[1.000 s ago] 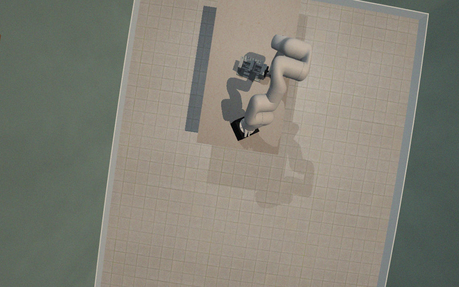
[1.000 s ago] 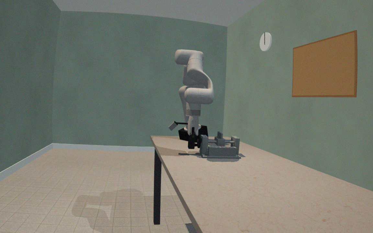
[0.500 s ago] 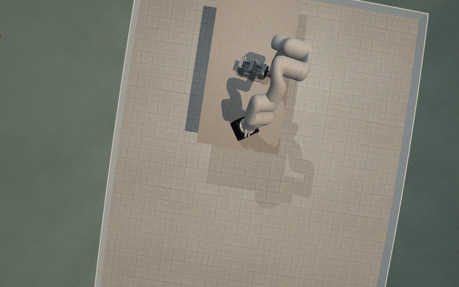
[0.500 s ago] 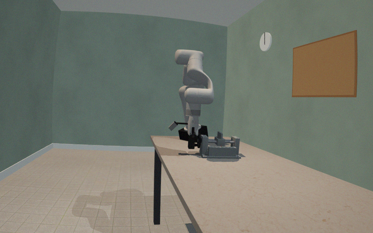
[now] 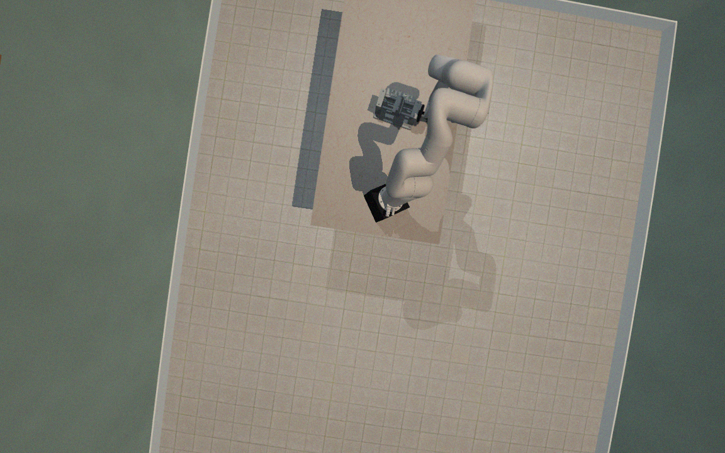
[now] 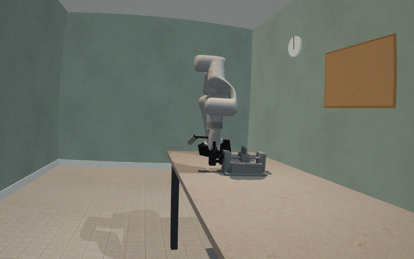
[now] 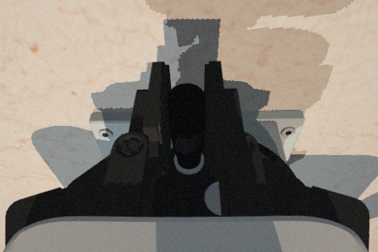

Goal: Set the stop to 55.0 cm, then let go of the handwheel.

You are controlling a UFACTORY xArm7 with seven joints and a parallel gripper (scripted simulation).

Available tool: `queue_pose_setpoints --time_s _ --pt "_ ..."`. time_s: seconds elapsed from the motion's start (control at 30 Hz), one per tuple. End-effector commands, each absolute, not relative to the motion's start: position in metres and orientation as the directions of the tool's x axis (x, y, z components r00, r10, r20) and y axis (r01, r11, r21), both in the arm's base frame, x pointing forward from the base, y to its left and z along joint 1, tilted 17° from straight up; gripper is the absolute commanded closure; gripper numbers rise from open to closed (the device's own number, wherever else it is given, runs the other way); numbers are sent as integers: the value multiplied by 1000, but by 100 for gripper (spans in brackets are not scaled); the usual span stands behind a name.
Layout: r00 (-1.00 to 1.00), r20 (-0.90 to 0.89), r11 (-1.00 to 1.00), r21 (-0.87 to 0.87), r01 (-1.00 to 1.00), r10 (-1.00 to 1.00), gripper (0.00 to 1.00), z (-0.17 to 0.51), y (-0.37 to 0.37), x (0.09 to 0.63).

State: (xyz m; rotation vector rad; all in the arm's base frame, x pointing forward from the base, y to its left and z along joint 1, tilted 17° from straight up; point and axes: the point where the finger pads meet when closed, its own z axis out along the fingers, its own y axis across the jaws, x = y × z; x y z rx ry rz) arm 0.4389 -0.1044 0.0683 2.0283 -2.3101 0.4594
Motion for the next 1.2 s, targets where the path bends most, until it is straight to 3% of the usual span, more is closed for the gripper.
queue_pose_setpoints --time_s 0.0,1.17 --pt "-148 217 104 -200 -974 -965 94 69 -104 440" --pt "-148 217 104 -200 -974 -965 94 60 -103 420"
